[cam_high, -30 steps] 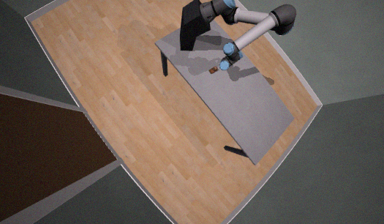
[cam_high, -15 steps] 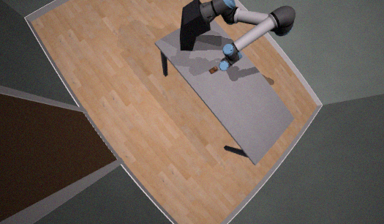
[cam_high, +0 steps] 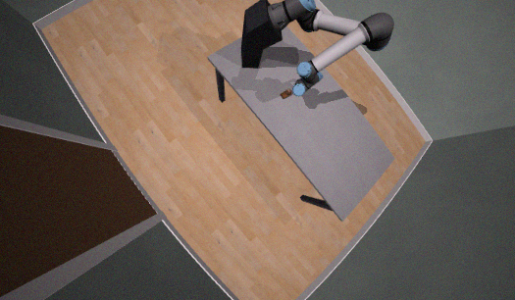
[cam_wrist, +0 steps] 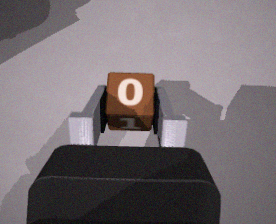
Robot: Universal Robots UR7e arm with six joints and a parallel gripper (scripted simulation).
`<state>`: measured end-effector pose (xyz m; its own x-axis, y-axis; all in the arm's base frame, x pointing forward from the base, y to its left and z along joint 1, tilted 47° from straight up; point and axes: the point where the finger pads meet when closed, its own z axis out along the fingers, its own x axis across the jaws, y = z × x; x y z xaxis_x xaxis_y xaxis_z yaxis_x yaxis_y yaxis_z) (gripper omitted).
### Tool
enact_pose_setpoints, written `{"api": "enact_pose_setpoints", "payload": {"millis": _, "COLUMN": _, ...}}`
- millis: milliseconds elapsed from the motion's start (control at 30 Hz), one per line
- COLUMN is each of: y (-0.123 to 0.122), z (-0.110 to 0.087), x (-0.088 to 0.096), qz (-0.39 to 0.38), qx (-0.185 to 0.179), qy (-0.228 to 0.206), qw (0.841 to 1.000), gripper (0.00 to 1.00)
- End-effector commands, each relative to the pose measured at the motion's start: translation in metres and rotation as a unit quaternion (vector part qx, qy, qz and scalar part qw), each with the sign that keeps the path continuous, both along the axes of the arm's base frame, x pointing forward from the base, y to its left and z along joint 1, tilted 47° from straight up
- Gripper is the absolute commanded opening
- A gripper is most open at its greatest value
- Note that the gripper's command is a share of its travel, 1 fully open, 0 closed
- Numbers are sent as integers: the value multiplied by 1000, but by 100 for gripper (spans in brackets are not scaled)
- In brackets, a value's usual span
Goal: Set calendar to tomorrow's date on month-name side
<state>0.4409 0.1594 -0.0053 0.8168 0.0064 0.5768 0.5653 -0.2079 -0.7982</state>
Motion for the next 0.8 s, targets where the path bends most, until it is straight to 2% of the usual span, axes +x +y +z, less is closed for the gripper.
{"api": "enact_pose_setpoints", "payload": {"millis": 0, "y": 6, "z": -7, "x": 5, "qz": 0, "qx": 0, "qy": 0, "qw": 1000, "gripper": 60}}
{"api": "enact_pose_setpoints", "payload": {"millis": 767, "y": 18, "z": -23, "x": 17, "qz": 0, "qx": 0, "qy": 0, "qw": 1000, "gripper": 60}}
